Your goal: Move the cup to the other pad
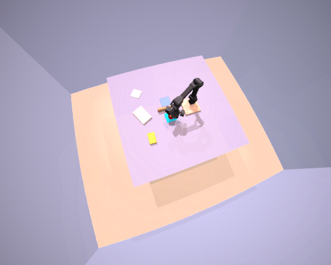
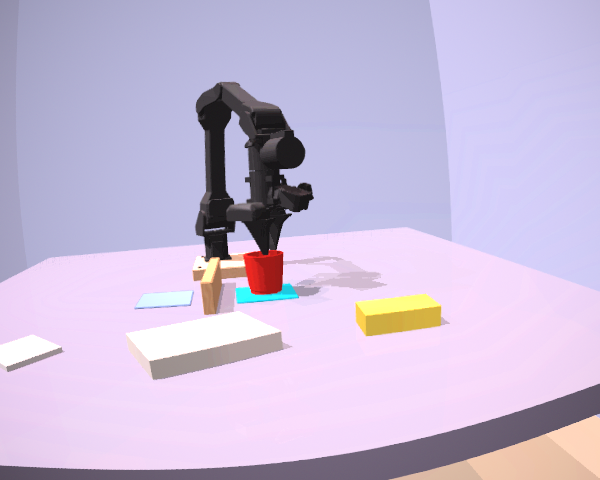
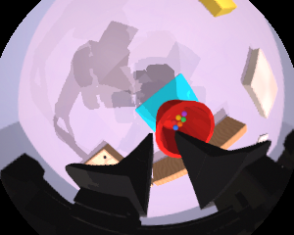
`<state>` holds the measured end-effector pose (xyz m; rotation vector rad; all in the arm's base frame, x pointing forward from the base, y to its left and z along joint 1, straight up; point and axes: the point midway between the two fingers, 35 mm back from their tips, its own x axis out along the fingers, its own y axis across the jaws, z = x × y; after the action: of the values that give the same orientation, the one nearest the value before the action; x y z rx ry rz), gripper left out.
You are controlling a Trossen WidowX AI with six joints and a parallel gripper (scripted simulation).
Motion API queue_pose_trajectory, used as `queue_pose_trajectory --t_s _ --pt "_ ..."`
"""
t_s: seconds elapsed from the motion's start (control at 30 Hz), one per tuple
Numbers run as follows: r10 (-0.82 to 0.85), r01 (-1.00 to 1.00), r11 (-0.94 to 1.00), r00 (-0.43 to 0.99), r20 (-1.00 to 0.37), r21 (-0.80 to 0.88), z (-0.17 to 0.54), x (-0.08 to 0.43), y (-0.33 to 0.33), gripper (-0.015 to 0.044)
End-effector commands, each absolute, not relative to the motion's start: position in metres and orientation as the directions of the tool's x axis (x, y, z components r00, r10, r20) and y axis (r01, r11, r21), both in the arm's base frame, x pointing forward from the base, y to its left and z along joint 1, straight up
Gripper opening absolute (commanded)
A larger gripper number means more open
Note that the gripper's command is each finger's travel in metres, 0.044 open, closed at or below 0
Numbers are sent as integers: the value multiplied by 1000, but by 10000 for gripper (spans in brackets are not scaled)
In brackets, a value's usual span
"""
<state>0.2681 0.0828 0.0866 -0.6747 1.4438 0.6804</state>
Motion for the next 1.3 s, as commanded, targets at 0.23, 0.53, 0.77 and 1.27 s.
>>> queue_pose_trajectory --t_s 0.23,0.53,0.77,1.27 --pt "14 -762 648 26 -1000 -11 107 268 83 128" --pt "11 -764 645 16 -1000 -5 107 264 82 154" --pt "11 -764 645 16 -1000 -5 107 264 82 338" --pt "12 -763 647 22 -1000 -9 149 264 81 440"
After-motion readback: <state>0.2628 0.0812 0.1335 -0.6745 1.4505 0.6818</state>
